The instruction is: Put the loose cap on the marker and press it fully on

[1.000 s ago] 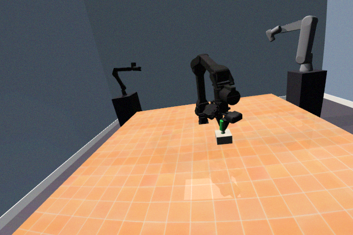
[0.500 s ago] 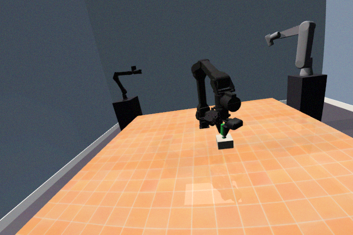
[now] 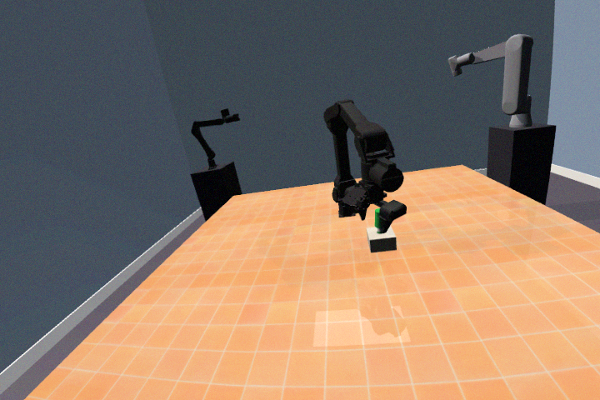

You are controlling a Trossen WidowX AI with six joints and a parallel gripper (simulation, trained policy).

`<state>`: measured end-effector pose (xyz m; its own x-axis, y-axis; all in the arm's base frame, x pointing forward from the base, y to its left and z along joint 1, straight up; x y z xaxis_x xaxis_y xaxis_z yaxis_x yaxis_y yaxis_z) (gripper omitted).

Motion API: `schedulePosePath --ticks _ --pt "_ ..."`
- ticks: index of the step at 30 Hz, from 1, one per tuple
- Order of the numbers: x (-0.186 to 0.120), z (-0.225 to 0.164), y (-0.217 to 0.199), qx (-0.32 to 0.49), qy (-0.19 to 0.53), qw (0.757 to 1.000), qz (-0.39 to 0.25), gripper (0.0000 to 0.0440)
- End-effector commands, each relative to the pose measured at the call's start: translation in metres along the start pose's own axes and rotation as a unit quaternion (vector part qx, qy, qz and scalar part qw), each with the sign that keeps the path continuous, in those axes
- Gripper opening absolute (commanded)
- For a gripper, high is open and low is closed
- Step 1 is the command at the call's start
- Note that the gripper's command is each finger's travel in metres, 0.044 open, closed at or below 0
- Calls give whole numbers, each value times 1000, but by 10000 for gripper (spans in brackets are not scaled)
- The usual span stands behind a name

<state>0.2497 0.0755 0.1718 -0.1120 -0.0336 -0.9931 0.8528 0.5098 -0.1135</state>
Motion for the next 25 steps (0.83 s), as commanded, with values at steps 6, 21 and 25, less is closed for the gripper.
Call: schedulePosePath --ticks 6,21,25 --pt "-16 -1 -3 5 -12 999 42 440" --pt "-65 -3 -12 11 -20 995 92 440" --pt "-71 -4 -17 10 -21 995 99 440"
Point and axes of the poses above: the point midway between the two fingers, 35 mm back from their tips, its own x axis out along the fingers, its own y axis across the jaws, z = x × y, the point moved 8 cm from there along -x, back along the fingers, and after that the axes turned 4 degrees about x, right-handed, at the moved point
